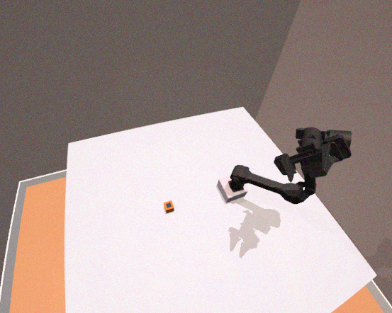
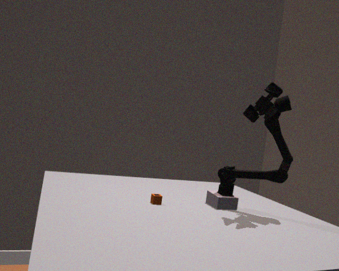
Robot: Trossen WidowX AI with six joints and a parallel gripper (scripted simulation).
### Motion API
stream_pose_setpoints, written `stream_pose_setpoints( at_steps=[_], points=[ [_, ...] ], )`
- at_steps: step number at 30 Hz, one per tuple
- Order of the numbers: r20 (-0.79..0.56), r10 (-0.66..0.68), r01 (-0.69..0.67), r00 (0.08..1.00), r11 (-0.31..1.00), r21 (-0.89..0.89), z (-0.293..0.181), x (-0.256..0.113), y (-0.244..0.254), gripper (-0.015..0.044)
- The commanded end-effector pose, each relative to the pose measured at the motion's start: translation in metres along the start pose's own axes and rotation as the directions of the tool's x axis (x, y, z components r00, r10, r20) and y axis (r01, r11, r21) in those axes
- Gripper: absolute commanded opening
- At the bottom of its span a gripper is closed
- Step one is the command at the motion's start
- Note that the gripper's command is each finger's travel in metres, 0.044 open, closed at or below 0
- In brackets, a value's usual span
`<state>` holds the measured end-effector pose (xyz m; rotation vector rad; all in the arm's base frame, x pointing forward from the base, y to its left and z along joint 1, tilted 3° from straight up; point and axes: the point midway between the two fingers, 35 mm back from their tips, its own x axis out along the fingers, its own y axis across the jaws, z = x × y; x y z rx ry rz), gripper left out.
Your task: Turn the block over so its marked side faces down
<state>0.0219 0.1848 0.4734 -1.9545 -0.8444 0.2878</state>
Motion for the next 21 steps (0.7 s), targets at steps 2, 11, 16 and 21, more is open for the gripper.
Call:
stream_pose_setpoints(
  at_steps=[2, 11, 16, 21],
  points=[
    [-0.005, -0.006, 0.006, 1.000, 1.000, 0.028, -0.006, 0.000, 0.000, 0.0440],
    [-0.131, -0.025, 0.097, 0.991, 0.804, 0.586, -0.125, 0.008, 0.036, 0.0440],
    [-0.204, 0.074, 0.133, 0.976, 0.533, 0.835, -0.187, 0.023, 0.086, 0.0440],
    [-0.219, 0.216, 0.159, 0.952, 0.261, 0.952, -0.227, 0.043, 0.148, 0.0440]
  ],
)
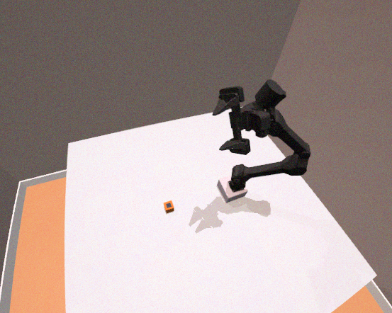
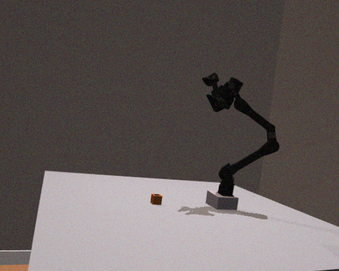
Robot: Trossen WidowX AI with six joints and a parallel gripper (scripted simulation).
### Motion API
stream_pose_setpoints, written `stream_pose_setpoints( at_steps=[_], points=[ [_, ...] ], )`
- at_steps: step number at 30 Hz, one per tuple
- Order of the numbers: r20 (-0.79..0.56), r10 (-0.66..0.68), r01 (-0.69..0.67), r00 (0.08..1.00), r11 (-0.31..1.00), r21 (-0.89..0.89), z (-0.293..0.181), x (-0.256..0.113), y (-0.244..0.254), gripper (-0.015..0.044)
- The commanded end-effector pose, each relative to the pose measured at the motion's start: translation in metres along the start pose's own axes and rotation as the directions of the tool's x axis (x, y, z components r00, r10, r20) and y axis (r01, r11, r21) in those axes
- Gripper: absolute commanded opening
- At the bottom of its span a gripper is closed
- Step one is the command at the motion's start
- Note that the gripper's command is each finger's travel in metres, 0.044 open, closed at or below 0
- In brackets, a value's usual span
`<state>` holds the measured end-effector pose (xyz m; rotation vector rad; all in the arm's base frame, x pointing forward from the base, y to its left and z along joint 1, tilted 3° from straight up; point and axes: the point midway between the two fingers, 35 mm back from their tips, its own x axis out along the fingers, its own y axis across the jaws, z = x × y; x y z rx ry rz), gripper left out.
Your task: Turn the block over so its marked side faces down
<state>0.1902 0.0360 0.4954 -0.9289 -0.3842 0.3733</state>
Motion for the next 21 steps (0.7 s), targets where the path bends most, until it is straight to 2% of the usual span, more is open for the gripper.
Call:
stream_pose_setpoints(
  at_steps=[1, 7, 11, 16, 21],
  points=[
    [-0.114, 0.053, -0.024, 0.992, 0.971, 0.237, -0.057, 0.030, 0.002, 0.0440],
    [-0.214, 0.136, -0.037, 0.967, 0.911, 0.411, -0.106, 0.058, 0.017, 0.0440],
    [-0.320, 0.254, -0.017, 0.913, 0.807, 0.590, -0.154, 0.078, 0.043, 0.0440],
    [-0.436, 0.439, 0.054, 0.786, 0.653, 0.756, -0.210, 0.097, 0.092, 0.0440],
    [-0.515, 0.637, 0.174, 0.574, 0.519, 0.837, -0.259, 0.104, 0.156, 0.0440]
  ],
)
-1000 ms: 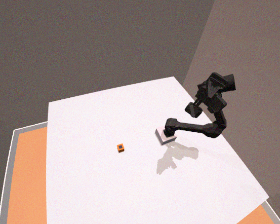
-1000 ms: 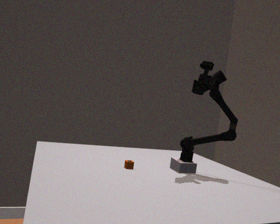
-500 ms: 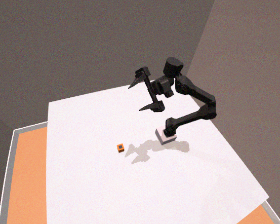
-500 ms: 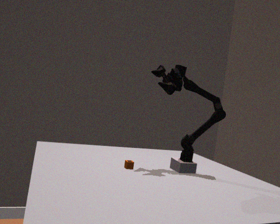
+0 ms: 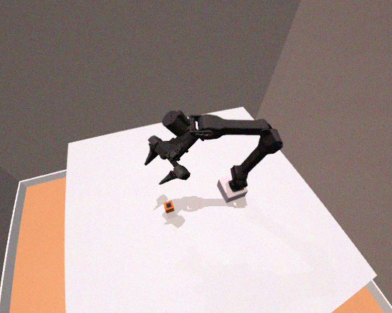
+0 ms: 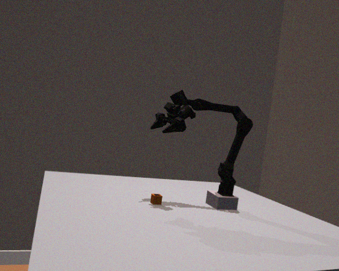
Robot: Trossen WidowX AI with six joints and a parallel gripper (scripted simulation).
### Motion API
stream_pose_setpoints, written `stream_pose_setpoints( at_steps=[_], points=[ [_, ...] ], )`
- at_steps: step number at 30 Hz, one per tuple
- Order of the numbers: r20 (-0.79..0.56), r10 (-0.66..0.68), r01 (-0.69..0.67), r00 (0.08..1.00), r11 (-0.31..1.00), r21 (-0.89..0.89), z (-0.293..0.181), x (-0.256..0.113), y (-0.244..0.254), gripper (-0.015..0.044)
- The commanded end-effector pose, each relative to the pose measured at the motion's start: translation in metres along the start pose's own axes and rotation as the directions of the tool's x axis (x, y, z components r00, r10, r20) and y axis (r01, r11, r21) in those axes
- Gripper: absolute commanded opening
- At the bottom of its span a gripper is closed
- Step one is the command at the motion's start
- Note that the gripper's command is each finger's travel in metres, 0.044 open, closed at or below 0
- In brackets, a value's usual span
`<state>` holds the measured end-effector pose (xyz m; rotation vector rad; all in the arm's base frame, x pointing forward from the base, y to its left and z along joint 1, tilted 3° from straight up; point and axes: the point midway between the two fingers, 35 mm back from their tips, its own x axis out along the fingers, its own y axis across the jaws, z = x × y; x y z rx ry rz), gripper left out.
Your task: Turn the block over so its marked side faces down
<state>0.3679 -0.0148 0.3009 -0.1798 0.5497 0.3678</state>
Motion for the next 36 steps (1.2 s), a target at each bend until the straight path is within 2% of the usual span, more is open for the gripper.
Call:
stream_pose_setpoints(
  at_steps=[1, 5, 9, 11, 21, 25, 36],
  points=[
    [-0.283, 0.044, 0.006, 0.958, 0.985, 0.173, -0.054, 0.053, 0.004, 0.0440],
    [-0.525, 0.082, 0.071, 0.847, 0.962, 0.264, -0.106, 0.087, 0.015, 0.0440],
    [-0.741, 0.102, 0.166, 0.664, 0.946, 0.279, -0.159, 0.108, 0.030, 0.0440],
    [-0.802, 0.101, 0.199, 0.589, 0.943, 0.265, -0.176, 0.112, 0.036, 0.0440],
    [-0.809, 0.101, 0.203, 0.579, 0.943, 0.263, -0.180, 0.113, 0.036, 0.0440],
    [-0.809, 0.101, 0.203, 0.579, 0.943, 0.263, -0.208, 0.129, 0.039, 0.0440],
    [-0.809, 0.101, 0.203, 0.579, 0.943, 0.263, -0.221, 0.139, 0.040, 0.0440]
  ],
)
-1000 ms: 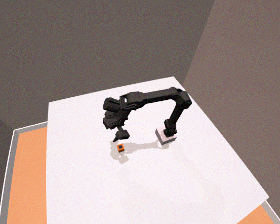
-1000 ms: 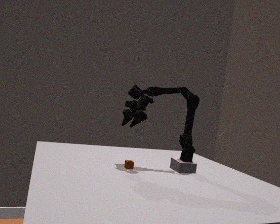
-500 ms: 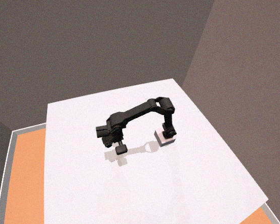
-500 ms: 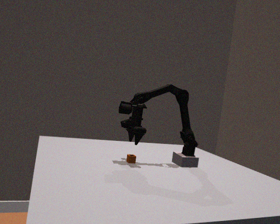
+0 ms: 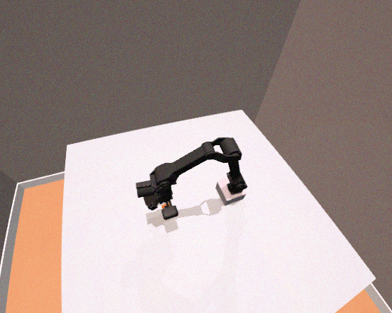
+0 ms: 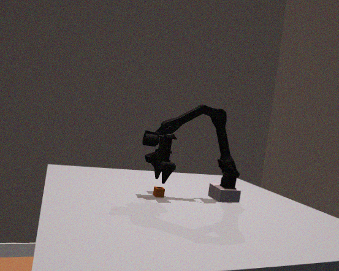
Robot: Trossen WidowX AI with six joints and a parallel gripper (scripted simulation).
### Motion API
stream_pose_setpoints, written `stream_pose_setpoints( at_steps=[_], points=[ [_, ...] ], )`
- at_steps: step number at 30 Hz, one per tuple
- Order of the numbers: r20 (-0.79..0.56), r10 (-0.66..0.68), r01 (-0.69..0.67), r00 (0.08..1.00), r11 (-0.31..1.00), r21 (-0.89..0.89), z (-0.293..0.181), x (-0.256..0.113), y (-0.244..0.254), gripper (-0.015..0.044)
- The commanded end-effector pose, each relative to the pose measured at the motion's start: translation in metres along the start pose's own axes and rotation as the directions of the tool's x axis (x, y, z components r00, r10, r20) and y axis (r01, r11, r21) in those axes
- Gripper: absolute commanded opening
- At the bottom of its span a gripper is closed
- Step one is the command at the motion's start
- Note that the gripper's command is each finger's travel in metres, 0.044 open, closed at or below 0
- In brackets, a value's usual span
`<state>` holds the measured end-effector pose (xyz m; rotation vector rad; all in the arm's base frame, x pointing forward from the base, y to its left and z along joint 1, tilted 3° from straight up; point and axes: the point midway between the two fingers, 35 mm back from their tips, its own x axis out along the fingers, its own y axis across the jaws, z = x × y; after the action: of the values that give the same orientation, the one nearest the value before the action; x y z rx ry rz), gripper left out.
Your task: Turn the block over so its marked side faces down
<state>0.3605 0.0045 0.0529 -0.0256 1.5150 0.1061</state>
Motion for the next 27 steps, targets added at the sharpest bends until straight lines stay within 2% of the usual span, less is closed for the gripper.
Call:
stream_pose_setpoints(
  at_steps=[1, 27],
  points=[
    [-0.019, -0.003, 0.003, 1.000, 1.000, 0.006, -0.004, 0.015, -0.001, 0.0440],
    [-0.019, -0.003, 0.003, 1.000, 1.000, 0.006, -0.005, 0.048, -0.001, 0.0440]
  ],
)
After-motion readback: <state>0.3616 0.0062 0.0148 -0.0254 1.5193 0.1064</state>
